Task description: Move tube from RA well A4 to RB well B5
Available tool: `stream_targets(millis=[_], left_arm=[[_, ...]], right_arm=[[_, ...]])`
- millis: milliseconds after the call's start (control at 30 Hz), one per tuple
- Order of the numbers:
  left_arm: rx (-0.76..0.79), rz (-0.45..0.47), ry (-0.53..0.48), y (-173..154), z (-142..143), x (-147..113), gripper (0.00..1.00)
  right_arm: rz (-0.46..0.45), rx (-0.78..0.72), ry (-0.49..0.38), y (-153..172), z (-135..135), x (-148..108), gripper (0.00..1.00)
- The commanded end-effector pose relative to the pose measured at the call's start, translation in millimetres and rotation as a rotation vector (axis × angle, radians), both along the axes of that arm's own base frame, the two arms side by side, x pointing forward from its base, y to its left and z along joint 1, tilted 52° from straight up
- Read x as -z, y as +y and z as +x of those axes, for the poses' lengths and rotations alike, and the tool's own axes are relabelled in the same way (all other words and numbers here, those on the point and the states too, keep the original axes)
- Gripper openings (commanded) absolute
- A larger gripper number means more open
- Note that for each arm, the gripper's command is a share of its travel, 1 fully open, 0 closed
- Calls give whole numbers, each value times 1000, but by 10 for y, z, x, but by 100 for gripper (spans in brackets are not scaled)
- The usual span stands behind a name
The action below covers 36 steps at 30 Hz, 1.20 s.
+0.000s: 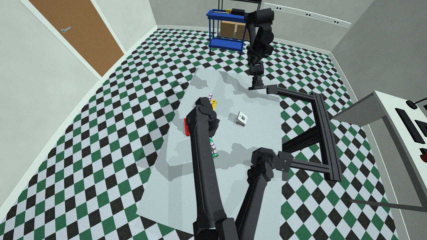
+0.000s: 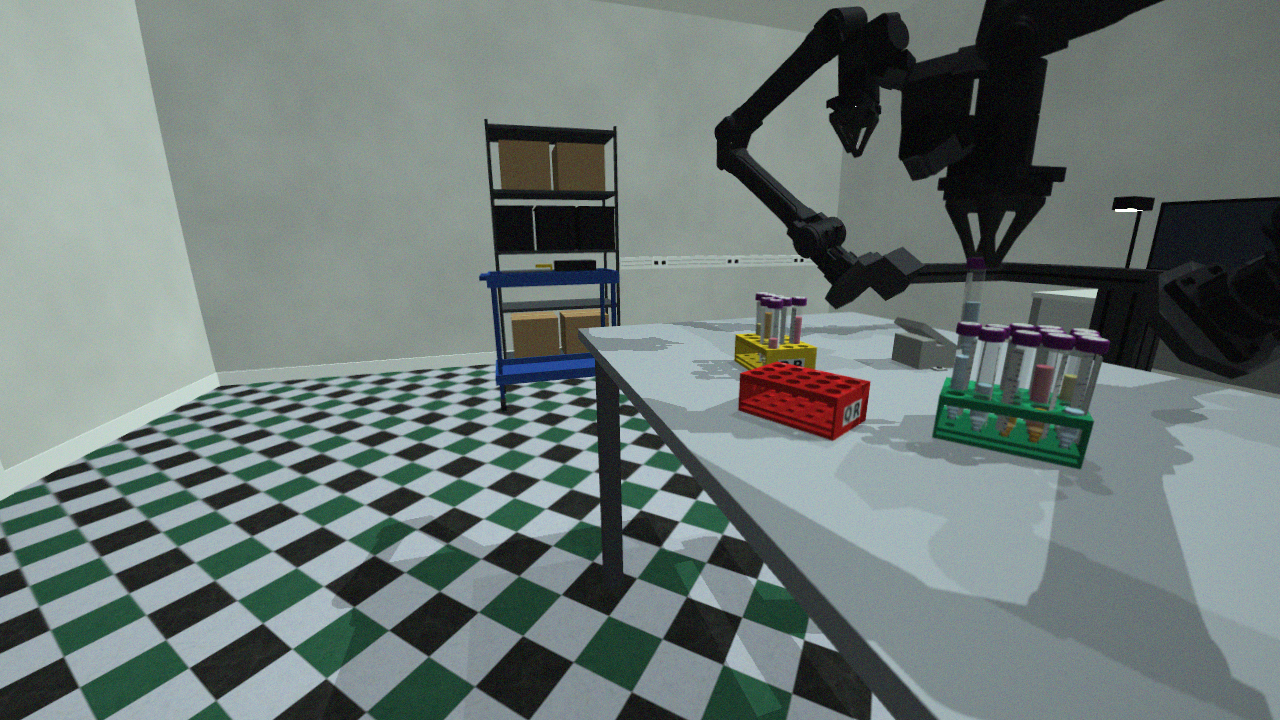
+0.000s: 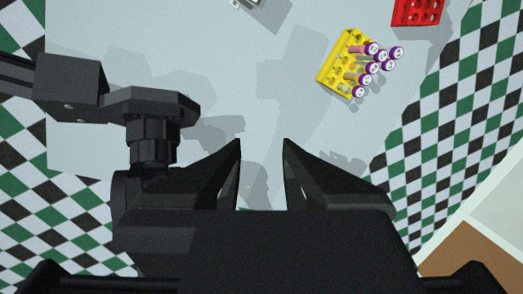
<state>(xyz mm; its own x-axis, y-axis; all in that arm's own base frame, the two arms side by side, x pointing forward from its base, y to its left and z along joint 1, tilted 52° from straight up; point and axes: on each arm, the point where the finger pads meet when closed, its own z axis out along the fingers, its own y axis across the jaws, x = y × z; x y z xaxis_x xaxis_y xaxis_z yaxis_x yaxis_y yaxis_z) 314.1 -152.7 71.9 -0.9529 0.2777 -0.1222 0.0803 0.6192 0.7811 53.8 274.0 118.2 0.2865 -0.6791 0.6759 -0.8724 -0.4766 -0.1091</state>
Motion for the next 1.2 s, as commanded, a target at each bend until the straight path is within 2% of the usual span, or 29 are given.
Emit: stream_targets(millis=[0, 467, 1167], left_arm=[[-13, -32, -28, -86, 193, -36, 0], [-13, 1, 3, 71, 68, 92, 0], [-12, -1, 1, 108, 83, 130, 0]], right_arm=[[33, -1, 1, 122, -9, -52, 30], [33, -1, 1, 122, -9, -52, 30], [33, -1, 1, 122, -9, -52, 30]])
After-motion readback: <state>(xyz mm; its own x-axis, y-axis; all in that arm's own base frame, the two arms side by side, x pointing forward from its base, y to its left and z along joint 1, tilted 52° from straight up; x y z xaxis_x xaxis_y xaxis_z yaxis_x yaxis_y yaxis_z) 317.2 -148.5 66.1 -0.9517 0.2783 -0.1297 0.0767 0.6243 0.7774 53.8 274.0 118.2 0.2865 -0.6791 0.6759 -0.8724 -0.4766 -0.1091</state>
